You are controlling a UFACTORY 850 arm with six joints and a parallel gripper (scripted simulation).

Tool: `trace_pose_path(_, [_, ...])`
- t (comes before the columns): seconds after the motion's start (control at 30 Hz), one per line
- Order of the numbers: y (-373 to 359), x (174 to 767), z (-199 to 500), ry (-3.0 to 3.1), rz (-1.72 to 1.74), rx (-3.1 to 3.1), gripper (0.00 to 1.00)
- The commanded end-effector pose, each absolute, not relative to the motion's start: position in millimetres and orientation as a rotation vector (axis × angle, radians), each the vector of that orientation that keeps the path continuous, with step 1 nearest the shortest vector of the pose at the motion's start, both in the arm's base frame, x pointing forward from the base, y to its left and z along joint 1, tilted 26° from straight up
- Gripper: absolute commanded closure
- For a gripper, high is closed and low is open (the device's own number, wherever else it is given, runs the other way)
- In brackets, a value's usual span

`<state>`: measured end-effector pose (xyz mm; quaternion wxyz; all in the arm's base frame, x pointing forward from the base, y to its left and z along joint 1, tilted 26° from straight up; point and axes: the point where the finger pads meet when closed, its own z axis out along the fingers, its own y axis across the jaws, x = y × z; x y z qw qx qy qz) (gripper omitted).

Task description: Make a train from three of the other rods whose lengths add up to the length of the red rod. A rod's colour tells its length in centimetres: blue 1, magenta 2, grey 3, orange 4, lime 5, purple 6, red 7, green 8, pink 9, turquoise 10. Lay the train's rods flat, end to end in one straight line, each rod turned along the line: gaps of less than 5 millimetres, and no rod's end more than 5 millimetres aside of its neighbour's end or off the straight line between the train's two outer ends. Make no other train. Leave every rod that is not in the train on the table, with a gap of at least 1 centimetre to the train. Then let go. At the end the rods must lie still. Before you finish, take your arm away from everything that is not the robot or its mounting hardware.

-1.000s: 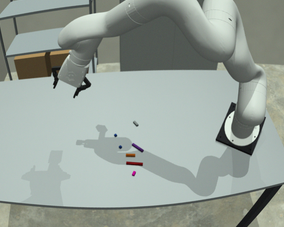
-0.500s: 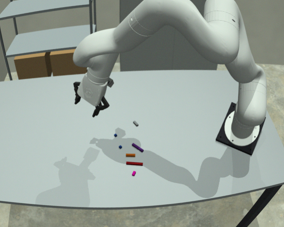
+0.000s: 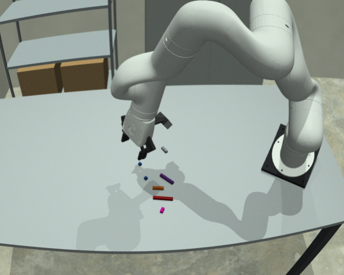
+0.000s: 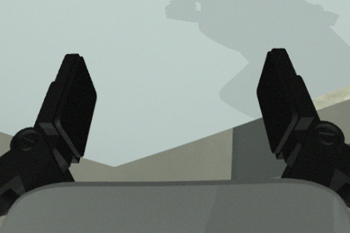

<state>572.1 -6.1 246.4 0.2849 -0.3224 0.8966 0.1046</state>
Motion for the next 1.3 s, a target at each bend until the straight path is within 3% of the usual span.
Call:
trace_pose_path(0.0, [6, 540, 220, 2.499, 0.350, -0.721, 0.00])
trace_pose_path(0.77, [42, 401, 133, 2.839, 0.534, -0.140, 0.00])
trace_pose_path(1.27, [43, 399, 132, 2.843, 0.536, -0.131, 0.00])
